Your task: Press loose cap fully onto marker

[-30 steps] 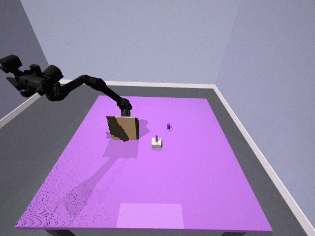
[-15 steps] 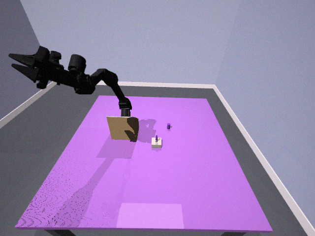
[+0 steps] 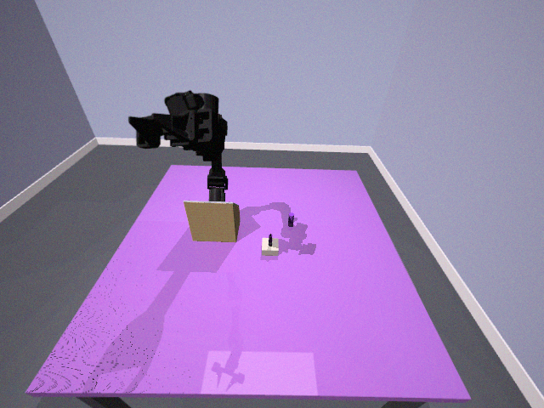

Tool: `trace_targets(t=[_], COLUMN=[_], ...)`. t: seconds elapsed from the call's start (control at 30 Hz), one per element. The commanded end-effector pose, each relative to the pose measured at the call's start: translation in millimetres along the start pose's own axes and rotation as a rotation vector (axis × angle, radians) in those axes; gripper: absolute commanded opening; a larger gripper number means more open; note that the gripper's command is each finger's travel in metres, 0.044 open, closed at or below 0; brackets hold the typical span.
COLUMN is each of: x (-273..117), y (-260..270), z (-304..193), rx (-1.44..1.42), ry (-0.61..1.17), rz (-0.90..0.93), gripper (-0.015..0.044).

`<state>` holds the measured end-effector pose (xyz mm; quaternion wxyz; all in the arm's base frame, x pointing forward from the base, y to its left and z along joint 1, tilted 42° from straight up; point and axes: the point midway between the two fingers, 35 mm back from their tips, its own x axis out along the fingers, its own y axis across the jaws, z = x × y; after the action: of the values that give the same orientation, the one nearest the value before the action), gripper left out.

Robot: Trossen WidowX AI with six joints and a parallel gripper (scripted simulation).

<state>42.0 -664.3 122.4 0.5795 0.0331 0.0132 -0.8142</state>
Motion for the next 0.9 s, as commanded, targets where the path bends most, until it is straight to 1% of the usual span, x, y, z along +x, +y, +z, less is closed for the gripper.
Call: trace_targets(t=[0.0, 0.23, 0.47, 0.67, 0.87], x=[-35.9, -113.0, -210.0, -305.2, -406.8], y=[65.0, 156.1, 225.2, 263.1, 279.1], z=[-16.8, -44.2, -71.9, -94.4, -114.3], rx=[-0.092, -0.227, -0.367, -0.49, -0.618], ry=[0.092, 0.224, 0.344, 0.443, 0.539], rz=[0.178, 0.462, 0.75, 0.996, 1.242], gripper=[0.0241, 0.0241, 0.0241, 0.0241, 0.0241])
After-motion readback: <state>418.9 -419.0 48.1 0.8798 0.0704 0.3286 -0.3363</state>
